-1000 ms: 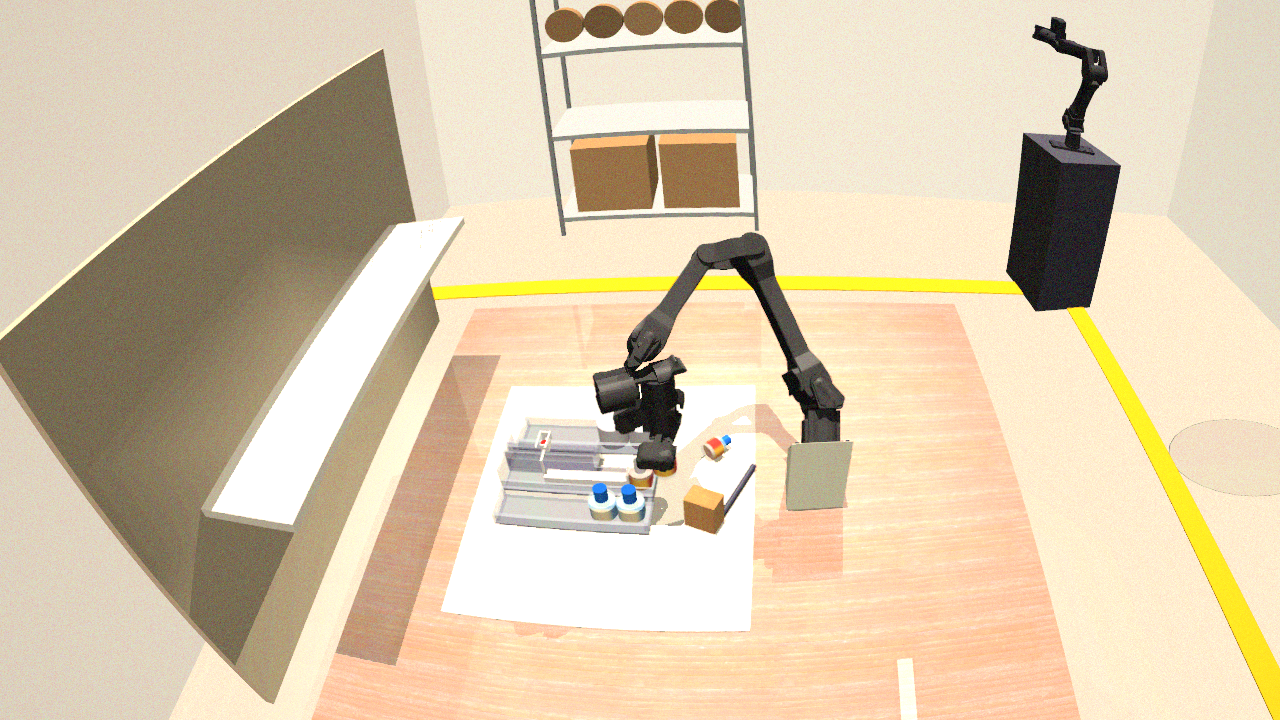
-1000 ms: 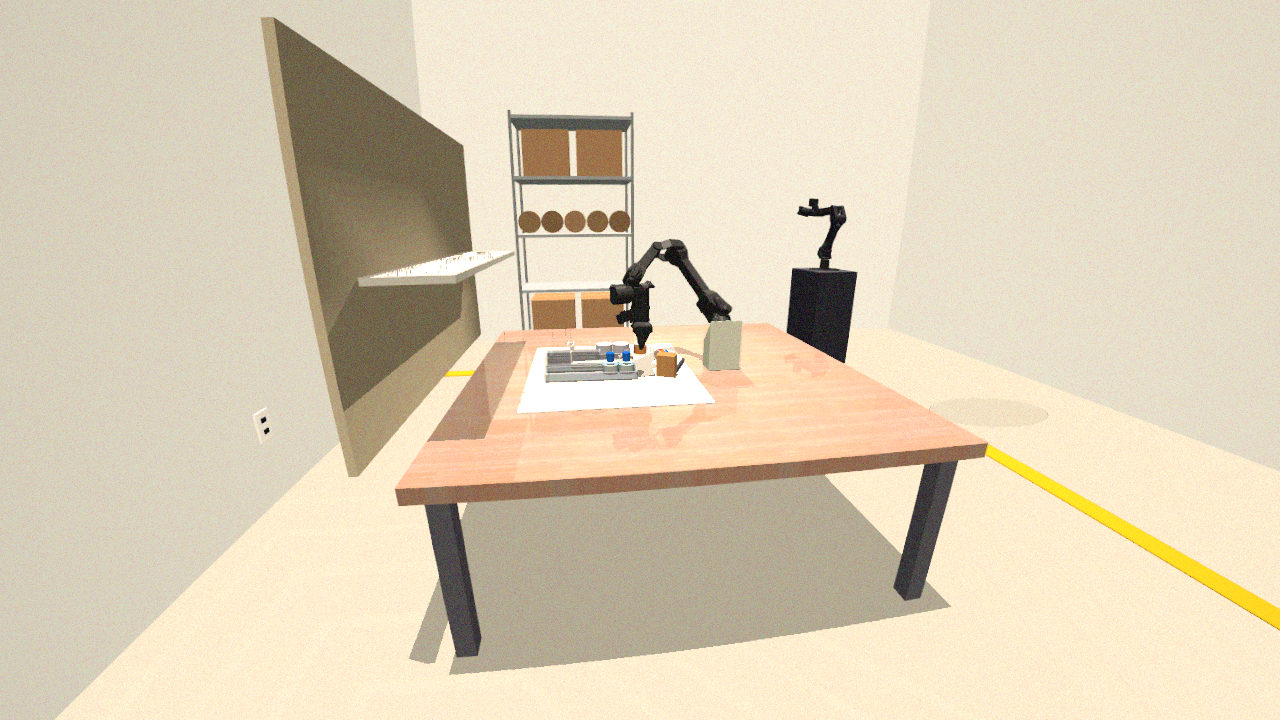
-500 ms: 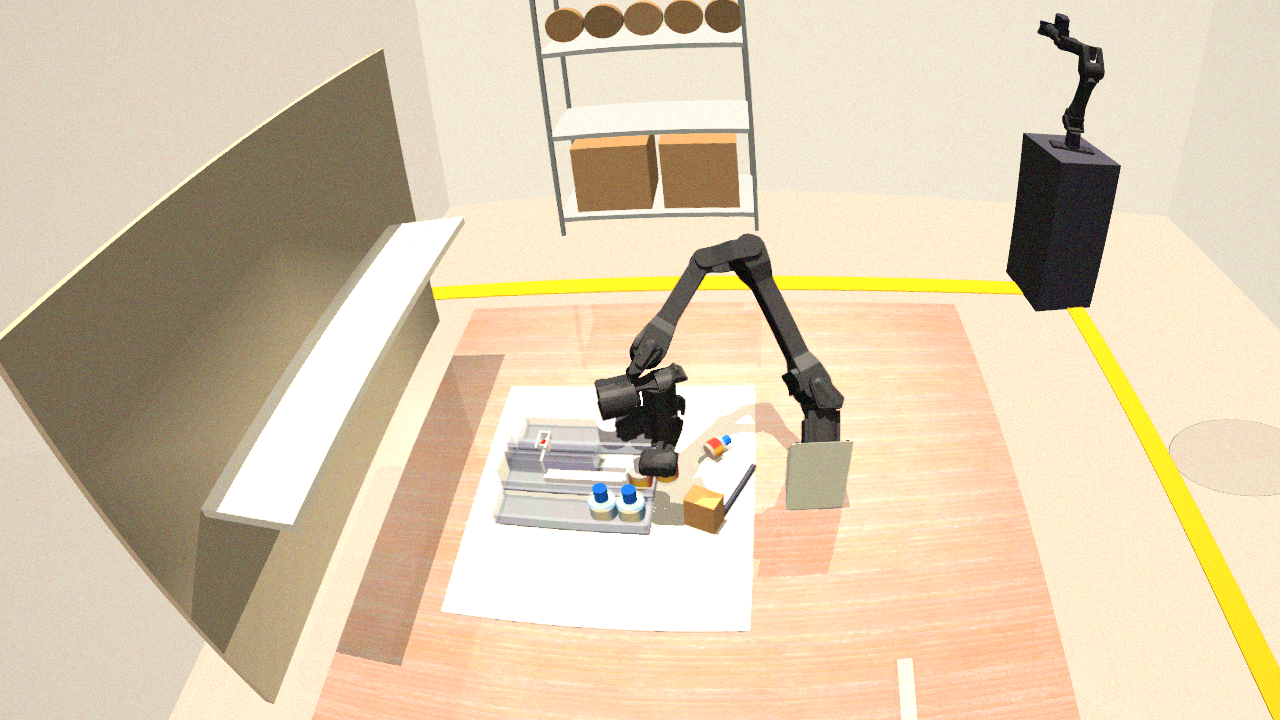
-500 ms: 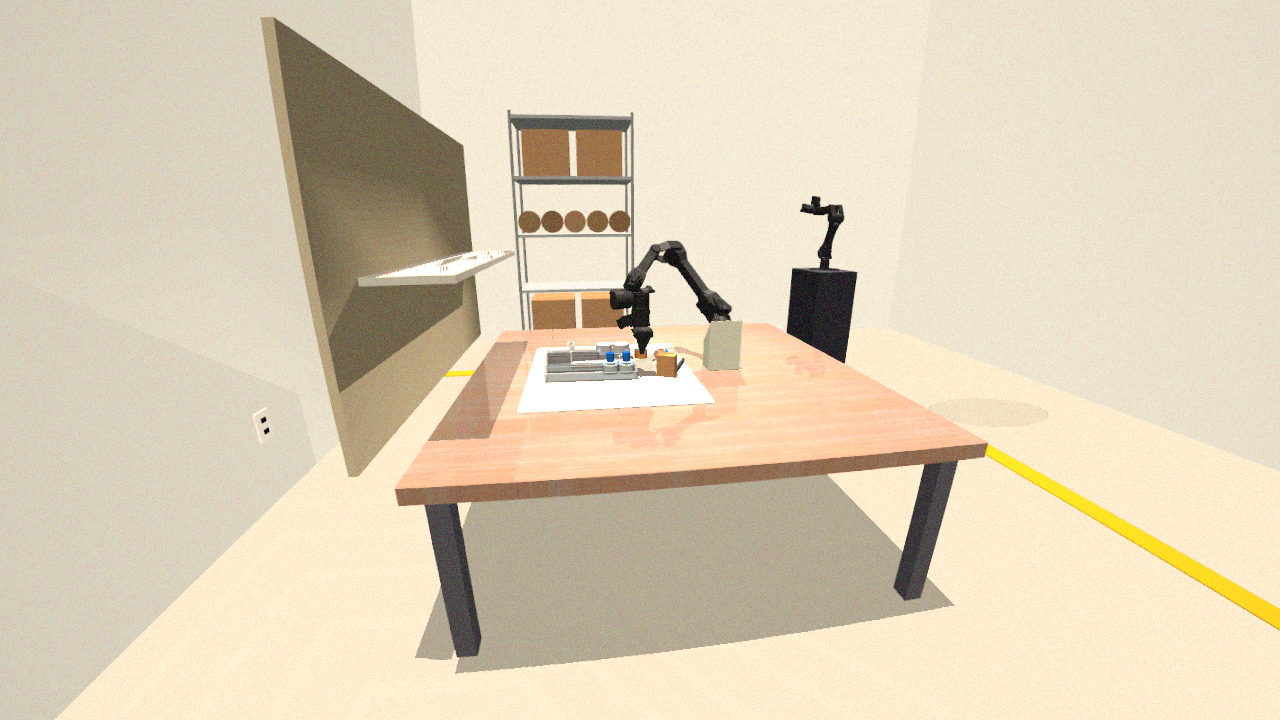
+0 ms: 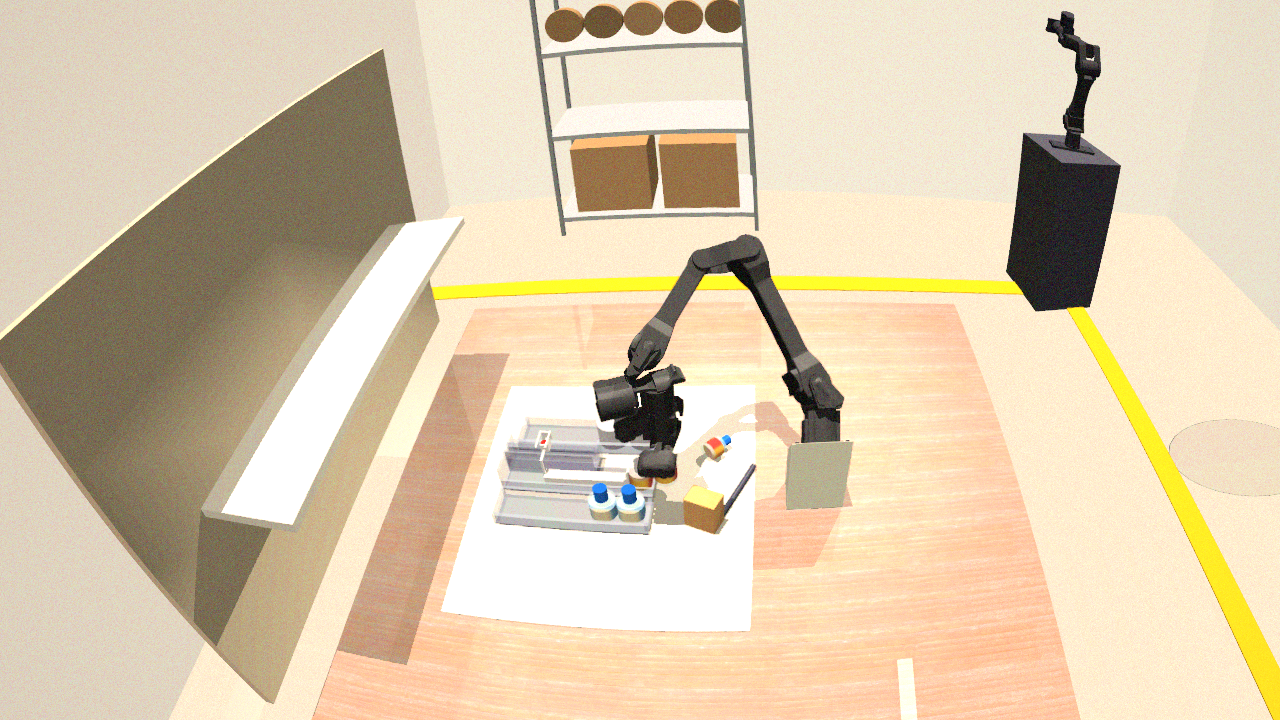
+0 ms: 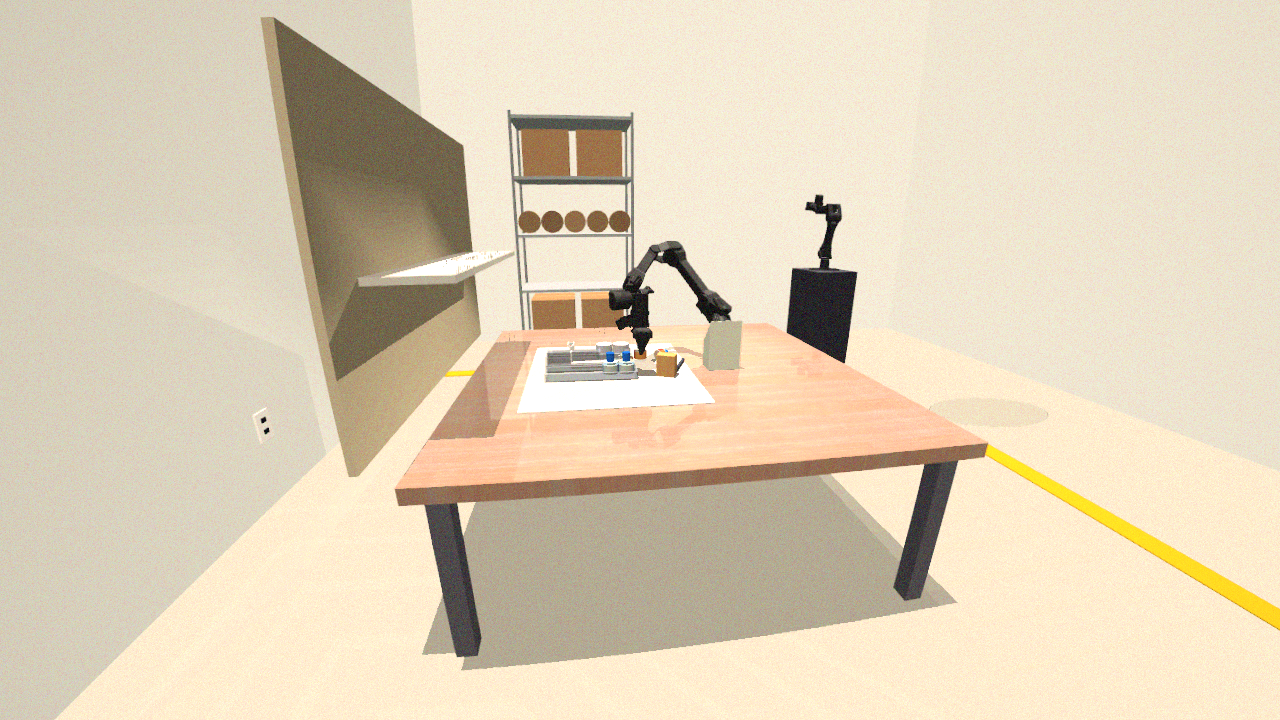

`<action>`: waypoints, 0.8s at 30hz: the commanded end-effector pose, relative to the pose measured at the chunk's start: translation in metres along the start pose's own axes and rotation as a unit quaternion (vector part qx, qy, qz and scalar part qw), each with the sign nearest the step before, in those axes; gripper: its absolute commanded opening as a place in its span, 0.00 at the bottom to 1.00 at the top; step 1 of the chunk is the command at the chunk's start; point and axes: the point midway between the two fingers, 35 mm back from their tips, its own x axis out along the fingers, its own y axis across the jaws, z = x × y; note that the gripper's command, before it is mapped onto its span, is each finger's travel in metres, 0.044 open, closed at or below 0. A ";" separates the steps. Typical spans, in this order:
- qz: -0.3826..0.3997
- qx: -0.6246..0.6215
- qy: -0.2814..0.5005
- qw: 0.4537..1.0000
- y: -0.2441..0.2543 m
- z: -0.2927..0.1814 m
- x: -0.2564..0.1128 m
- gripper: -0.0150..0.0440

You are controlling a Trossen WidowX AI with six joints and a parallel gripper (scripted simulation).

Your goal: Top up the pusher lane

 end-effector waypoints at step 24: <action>0.000 0.002 -0.004 1.000 -0.001 0.014 -0.002 0.25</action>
